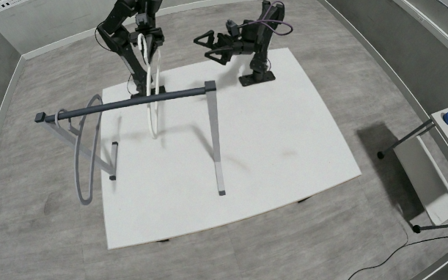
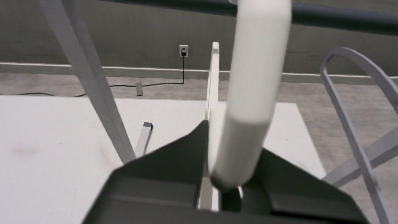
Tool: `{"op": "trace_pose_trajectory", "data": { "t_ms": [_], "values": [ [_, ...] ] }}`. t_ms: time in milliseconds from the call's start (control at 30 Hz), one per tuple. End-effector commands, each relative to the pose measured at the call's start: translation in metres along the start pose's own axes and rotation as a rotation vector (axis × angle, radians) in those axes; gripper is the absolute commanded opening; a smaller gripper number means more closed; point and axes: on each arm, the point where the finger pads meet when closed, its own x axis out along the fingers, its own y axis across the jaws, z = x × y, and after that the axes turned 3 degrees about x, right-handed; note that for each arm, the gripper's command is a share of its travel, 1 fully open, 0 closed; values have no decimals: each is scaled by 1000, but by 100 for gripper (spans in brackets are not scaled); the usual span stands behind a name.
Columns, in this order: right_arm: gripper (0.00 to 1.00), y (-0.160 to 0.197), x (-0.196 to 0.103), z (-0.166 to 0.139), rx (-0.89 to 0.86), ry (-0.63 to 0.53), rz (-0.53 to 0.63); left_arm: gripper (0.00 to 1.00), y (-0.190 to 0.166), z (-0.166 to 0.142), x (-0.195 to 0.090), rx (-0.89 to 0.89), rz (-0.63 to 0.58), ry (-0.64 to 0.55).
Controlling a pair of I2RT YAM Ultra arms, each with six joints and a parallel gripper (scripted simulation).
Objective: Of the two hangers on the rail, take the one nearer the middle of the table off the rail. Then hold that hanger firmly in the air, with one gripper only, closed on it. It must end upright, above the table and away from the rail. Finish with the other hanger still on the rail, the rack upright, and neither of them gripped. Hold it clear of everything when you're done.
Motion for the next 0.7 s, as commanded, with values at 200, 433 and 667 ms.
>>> {"op": "trace_pose_trajectory", "data": {
  "t_ms": [200, 433, 667],
  "values": [
    [0, -2, -5, 8, 24, -26, -3, 100, -2, 19, 5, 19, -11, -39],
    [0, -2, -5, 8, 24, -26, -3, 100, -2, 19, 5, 19, -11, -39],
    [0, -2, -5, 8, 24, -26, -3, 100, -2, 19, 5, 19, -11, -39]
  ]
}}
